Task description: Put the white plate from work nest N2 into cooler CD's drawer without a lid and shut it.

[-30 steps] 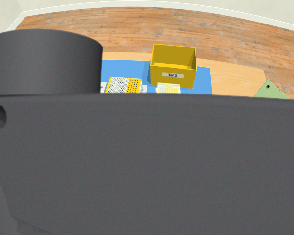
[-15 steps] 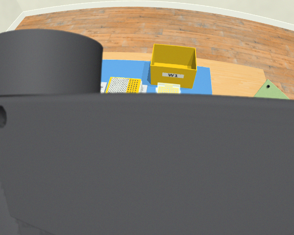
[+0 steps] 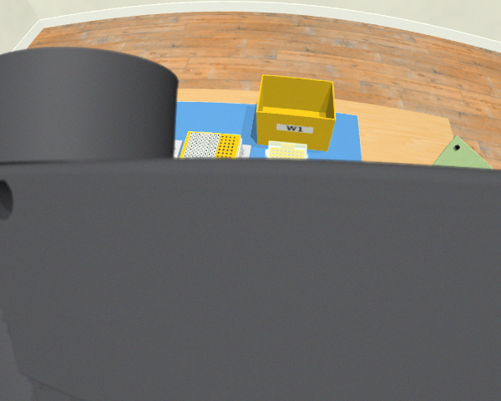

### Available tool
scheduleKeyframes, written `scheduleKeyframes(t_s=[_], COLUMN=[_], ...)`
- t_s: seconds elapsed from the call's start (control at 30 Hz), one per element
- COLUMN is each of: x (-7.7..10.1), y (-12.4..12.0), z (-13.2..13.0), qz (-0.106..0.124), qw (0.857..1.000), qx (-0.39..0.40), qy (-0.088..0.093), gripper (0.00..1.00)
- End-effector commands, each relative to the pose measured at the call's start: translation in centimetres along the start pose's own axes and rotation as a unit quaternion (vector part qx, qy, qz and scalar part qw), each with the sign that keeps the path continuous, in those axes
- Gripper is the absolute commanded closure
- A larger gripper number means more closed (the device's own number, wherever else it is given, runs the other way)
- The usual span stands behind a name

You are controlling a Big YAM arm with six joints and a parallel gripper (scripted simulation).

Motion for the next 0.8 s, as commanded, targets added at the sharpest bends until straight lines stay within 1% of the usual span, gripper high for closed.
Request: scheduleKeyframes(t_s=[0.0, 0.53, 0.77], x=[1.7, 3.6, 4.5], y=[-0.3, -0.2, -0.3], z=[0.5, 0.2, 0.5], qz=[0.001, 0.001, 0.001], qw=[1.000, 1.000, 1.000], qx=[-0.004, -0.003, -0.004], qy=[-0.002, -0.004, -0.002], gripper=[0.70, 0.70, 0.70])
Point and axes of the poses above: the point where the finger pads meet when closed, its own x axis back along the fingers, its own z axis across the jaws, y = z × x, the point moved 1 cm from there along x, back along the fingers, and after that the axes turned 2 degrees about -x, right-handed, at the moved point
